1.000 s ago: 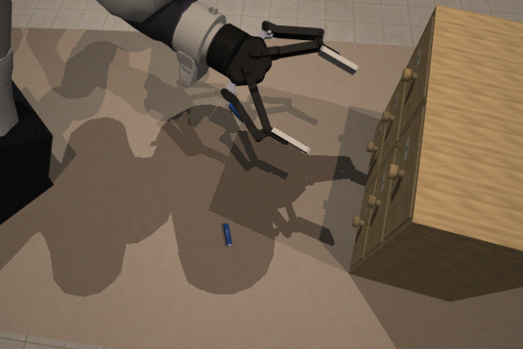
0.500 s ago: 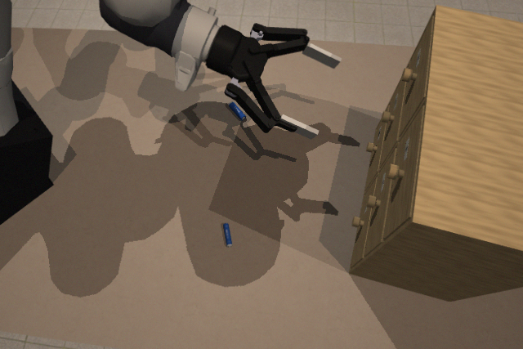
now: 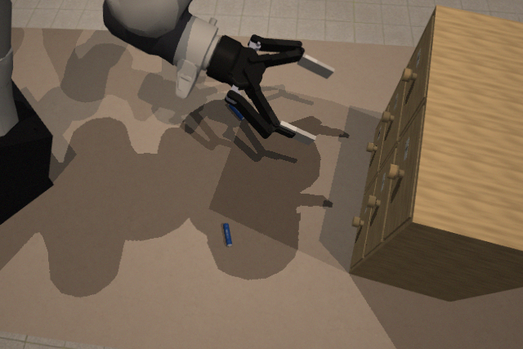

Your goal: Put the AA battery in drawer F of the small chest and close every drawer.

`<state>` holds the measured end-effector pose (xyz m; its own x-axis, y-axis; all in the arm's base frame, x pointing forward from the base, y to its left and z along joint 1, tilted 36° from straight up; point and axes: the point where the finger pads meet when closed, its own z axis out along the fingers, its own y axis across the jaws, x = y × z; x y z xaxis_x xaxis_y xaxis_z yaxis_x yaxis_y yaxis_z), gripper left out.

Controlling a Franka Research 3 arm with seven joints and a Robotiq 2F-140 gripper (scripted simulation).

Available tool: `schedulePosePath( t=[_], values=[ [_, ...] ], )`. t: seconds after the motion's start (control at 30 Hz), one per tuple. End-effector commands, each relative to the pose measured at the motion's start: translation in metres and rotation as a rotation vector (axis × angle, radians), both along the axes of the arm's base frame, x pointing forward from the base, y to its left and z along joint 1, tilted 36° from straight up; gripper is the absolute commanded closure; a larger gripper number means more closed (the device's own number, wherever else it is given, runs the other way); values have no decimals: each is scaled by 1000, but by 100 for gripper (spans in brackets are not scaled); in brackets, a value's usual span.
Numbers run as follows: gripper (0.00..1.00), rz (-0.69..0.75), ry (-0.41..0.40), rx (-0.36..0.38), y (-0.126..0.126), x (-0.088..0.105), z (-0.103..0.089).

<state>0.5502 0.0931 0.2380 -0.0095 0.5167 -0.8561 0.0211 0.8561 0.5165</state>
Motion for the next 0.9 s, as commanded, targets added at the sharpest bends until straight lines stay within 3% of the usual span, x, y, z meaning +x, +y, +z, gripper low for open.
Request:
schedulePosePath(
  t=[0.0, 0.43, 0.87],
  values=[
    [0, -5, -19, -17, 4, 5, -1],
    [0, -5, -19, -17, 30, 25, -47],
    [0, -5, -19, -17, 33, 28, -53]
  ],
)
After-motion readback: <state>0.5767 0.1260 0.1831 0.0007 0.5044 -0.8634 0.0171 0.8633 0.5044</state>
